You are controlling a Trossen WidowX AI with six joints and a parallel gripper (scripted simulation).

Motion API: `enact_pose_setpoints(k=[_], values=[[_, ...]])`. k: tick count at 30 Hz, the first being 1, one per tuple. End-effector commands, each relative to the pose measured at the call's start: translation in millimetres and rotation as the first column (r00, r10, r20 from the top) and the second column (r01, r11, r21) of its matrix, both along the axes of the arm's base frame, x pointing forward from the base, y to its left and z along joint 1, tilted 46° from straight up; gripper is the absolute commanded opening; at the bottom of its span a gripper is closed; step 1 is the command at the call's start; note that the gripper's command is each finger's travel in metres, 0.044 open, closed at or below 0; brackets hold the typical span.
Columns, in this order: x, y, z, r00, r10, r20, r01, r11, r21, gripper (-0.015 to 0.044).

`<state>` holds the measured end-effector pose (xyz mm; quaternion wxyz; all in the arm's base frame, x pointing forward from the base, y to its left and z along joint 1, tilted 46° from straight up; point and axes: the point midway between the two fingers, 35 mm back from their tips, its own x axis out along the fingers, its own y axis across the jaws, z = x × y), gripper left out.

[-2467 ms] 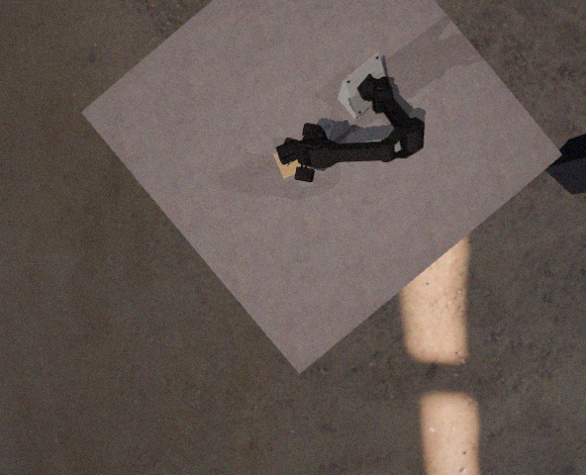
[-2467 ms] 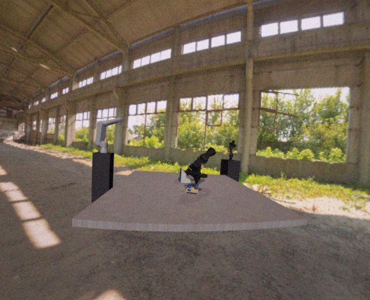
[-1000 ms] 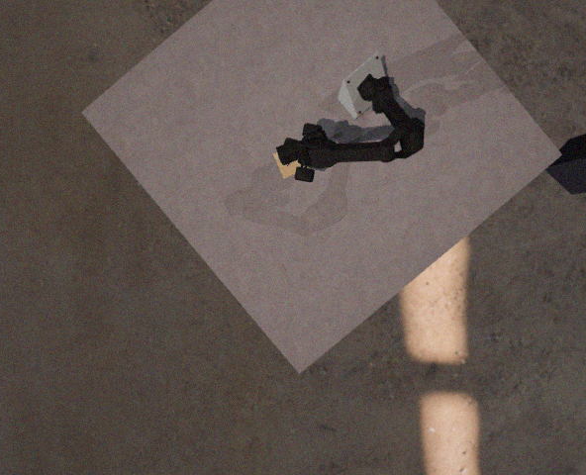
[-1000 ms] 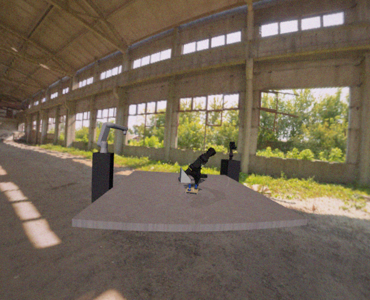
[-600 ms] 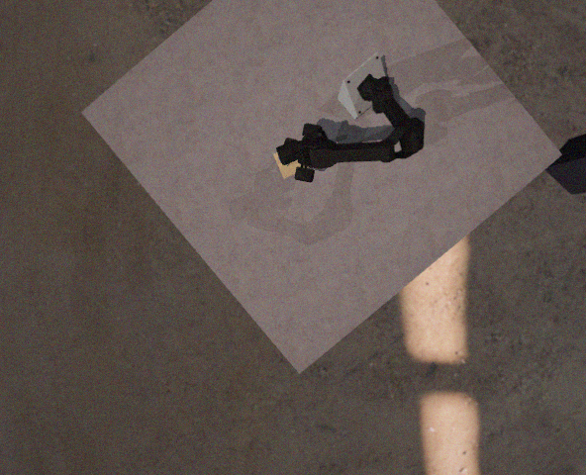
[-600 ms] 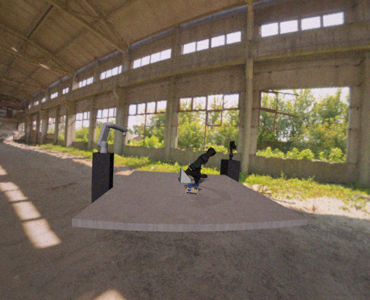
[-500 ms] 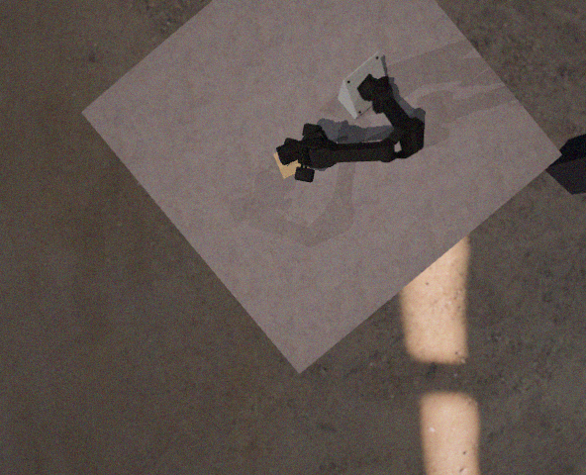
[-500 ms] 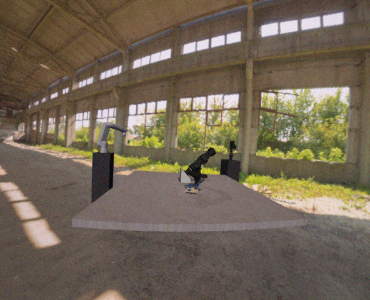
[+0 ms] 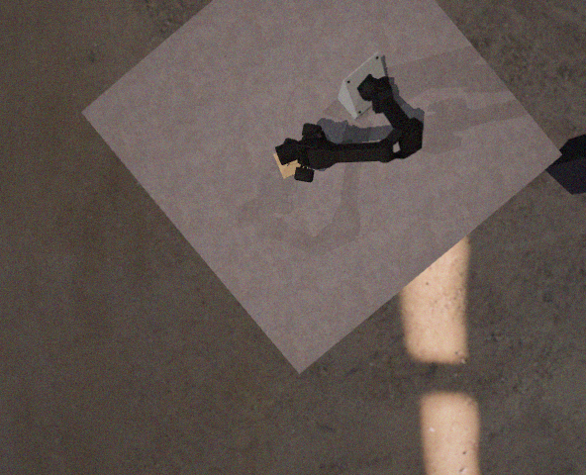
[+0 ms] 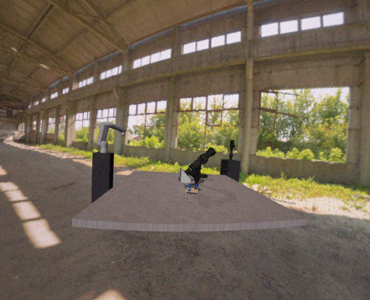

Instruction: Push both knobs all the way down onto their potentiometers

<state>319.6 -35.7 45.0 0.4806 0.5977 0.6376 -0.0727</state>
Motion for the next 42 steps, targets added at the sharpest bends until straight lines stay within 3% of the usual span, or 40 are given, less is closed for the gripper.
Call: enact_pose_setpoints(k=[1,14,22,30,42], values=[[2.5,4.0,-2.3,1.000,0.028,0.001,-0.028,1.000,0.009,0.0000],[-1.1,-10.2,11.9,1.000,0.028,0.001,-0.028,1.000,0.009,0.0000],[-0.3,-7.2,9.1,1.000,0.026,0.001,-0.026,1.000,0.009,0.0210],[1.9,-37.7,-0.3,0.995,0.047,0.086,-0.042,0.997,-0.059,0.0000],[8.5,-46.1,-0.2,0.878,0.350,0.325,-0.305,0.935,-0.184,0.0000]])
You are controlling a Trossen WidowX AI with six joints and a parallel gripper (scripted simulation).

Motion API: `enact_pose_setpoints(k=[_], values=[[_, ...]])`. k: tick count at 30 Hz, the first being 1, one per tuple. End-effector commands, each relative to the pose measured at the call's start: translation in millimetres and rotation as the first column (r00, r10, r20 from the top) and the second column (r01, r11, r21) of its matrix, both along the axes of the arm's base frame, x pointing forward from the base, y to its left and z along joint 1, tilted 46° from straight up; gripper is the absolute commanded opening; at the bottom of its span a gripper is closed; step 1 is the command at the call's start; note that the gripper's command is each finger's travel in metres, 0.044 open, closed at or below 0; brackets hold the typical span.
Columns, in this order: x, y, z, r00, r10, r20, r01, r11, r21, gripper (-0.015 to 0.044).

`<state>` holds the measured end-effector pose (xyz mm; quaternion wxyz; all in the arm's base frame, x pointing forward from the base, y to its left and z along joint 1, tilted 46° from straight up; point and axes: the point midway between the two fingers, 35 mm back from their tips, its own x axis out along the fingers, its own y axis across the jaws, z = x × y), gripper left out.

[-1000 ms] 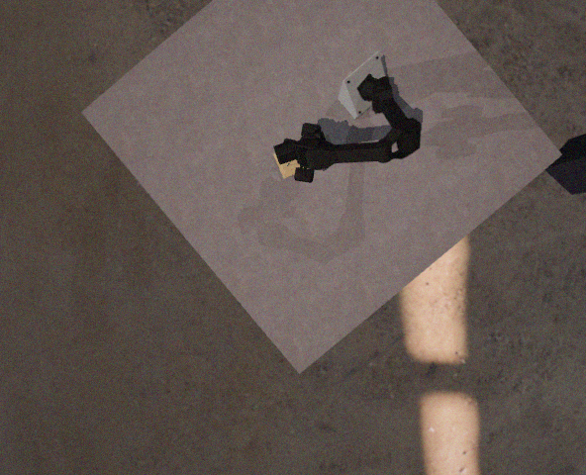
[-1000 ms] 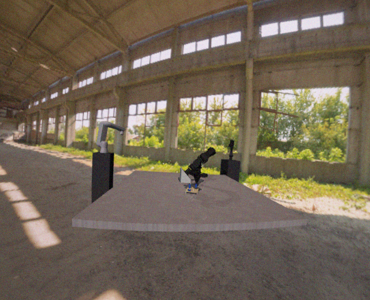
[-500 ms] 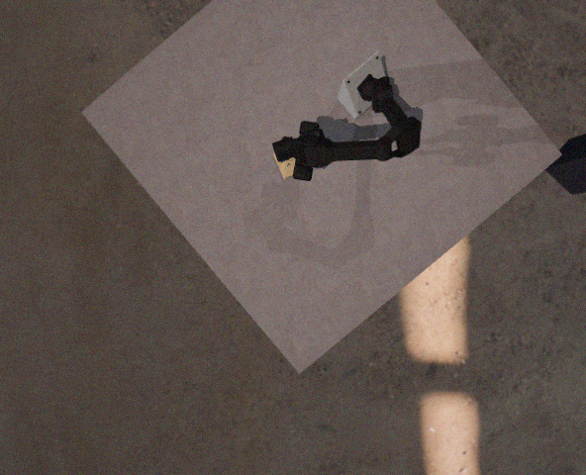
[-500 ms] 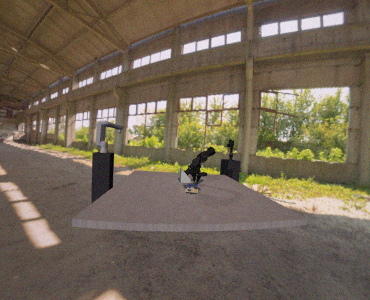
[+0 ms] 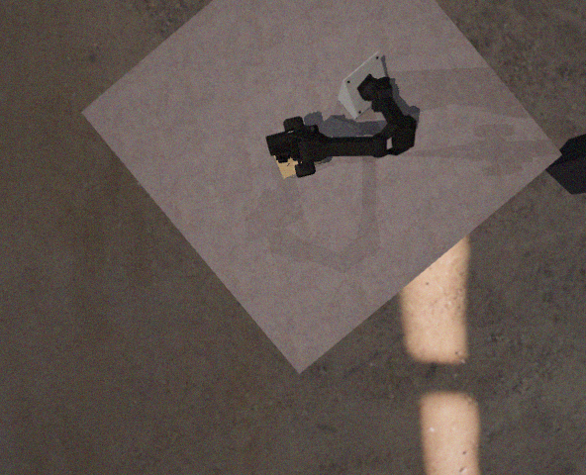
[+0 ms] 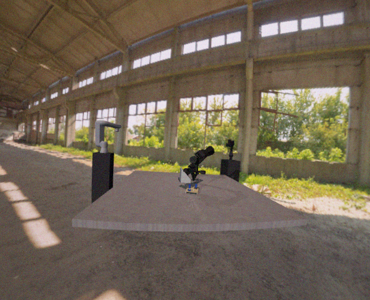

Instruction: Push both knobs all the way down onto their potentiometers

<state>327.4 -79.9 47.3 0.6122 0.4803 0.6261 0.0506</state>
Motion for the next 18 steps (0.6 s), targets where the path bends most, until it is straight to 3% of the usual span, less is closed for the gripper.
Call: enact_pose_setpoints(k=[1,9,18], values=[[1.2,-2.7,-2.4,0.993,0.093,0.070,-0.091,0.995,-0.027,0.0000],[5.3,-8.2,-2.4,0.925,0.297,0.236,-0.278,0.954,-0.111,0.0000],[9.8,-14.4,-2.6,0.768,0.509,0.388,-0.450,0.861,-0.238,0.0000]])
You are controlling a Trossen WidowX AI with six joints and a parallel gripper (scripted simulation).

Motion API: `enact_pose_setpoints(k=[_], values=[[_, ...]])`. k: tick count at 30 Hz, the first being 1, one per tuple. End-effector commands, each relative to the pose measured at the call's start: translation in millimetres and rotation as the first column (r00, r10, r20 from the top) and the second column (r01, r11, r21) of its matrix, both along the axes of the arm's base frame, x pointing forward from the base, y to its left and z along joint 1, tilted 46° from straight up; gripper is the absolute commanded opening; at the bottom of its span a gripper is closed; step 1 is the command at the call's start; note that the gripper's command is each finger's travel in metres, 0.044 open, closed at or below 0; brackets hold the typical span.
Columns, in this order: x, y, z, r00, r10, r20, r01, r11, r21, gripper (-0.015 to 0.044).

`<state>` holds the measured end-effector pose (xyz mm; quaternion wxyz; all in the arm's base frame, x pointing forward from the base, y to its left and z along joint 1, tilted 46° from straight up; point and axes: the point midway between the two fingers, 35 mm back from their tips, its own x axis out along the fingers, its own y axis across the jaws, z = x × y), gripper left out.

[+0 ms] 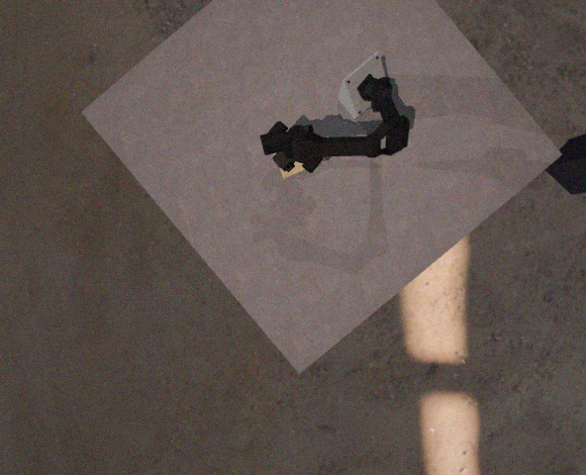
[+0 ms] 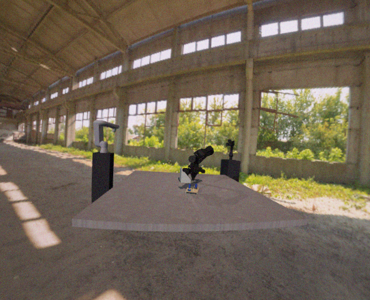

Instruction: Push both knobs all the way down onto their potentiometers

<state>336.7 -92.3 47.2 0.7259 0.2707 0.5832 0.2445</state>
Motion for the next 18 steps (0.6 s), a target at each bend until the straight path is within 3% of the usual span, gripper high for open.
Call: enact_pose_setpoints(k=[1,9,18], values=[[1.0,-2.6,-2.6,0.993,0.093,0.072,-0.091,0.995,-0.026,0.0000],[4.6,-8.9,-3.1,0.925,0.295,0.239,-0.276,0.955,-0.110,0.0000],[8.4,-14.9,-3.8,0.767,0.505,0.395,-0.448,0.863,-0.233,0.0000]])
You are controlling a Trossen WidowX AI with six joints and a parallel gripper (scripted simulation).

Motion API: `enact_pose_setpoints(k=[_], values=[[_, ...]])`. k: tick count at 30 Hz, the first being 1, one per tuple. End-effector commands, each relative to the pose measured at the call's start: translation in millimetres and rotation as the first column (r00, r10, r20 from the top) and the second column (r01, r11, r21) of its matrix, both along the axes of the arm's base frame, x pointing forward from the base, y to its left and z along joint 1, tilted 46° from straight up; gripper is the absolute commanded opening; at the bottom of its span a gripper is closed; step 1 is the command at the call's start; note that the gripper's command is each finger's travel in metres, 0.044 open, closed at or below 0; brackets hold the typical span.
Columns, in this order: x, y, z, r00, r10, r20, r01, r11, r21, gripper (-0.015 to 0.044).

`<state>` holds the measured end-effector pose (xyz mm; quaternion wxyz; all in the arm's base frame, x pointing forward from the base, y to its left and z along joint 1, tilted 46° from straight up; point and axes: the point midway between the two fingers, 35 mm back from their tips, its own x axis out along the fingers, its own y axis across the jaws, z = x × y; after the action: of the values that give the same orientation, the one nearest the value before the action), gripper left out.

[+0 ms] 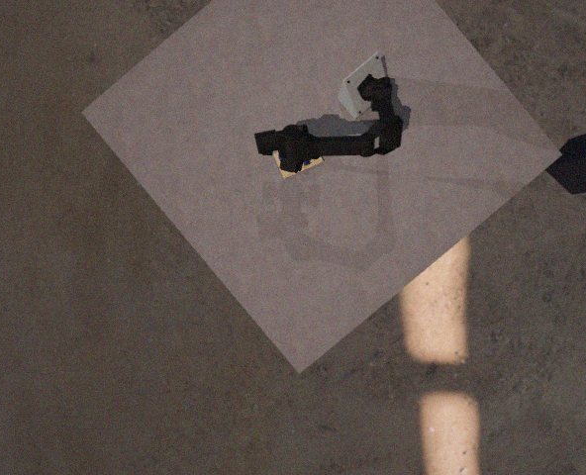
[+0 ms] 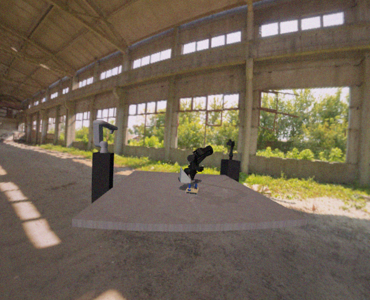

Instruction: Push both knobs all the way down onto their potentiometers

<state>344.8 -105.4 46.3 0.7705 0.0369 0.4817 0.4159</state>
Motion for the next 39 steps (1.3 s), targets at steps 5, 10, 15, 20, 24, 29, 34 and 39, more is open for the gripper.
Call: enact_pose_setpoints(k=[5,10,15,20,24,29,34,39], values=[[2.4,-5.1,-3.1,0.968,0.194,0.160,-0.187,0.981,-0.059,0.0000],[4.4,-8.4,-3.6,0.911,0.318,0.264,-0.298,0.948,-0.114,0.0000],[6.5,-11.7,-4.1,0.827,0.436,0.356,-0.397,0.900,-0.180,0.0000],[8.4,-14.9,-4.6,0.719,0.543,0.434,-0.480,0.840,-0.255,0.0000],[9.8,-17.5,-4.9,0.618,0.619,0.485,-0.533,0.783,-0.320,0.0000],[11.5,-20.7,-5.4,0.476,0.700,0.533,-0.583,0.705,-0.405,0.0000],[13.2,-23.9,-5.9,0.320,0.763,0.562,-0.611,0.620,-0.492,0.0000],[14.7,-27.1,-6.5,0.156,0.806,0.571,-0.618,0.531,-0.580,0.0000]])
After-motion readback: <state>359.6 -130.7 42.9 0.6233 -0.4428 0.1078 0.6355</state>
